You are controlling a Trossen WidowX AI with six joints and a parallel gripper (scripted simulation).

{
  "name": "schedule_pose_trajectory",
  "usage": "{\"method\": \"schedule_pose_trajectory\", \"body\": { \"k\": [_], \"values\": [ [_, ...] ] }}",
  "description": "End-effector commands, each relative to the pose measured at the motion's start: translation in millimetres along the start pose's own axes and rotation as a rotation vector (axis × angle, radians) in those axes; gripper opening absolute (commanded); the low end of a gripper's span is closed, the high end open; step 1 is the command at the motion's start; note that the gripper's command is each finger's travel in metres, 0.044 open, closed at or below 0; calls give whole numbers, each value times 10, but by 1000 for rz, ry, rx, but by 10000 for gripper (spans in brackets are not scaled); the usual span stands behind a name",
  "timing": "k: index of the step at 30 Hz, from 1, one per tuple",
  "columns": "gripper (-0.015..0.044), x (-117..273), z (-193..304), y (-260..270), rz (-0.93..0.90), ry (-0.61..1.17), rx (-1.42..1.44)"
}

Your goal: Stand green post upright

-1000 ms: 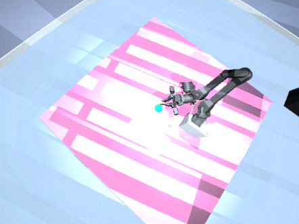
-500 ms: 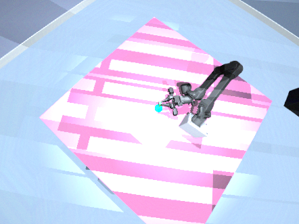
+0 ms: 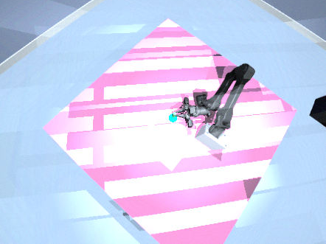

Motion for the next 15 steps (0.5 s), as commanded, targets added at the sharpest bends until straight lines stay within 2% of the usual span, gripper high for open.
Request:
{"method": "schedule_pose_trajectory", "body": {
  "k": [1,15],
  "values": [
    [23,-3,56,14,15,-14,2],
    [23,-39,310,85,25,-21,-10]
  ]
}}
Point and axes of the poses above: the point midway between the two fingers, 35 mm back from their tips, its own x axis back along the fingers, its own y axis across the jaws, z = x × y, the point moved 4 cm from there along x, back along the fingers, and after that the axes turned 11 degrees about x, right-handed, at the moved point
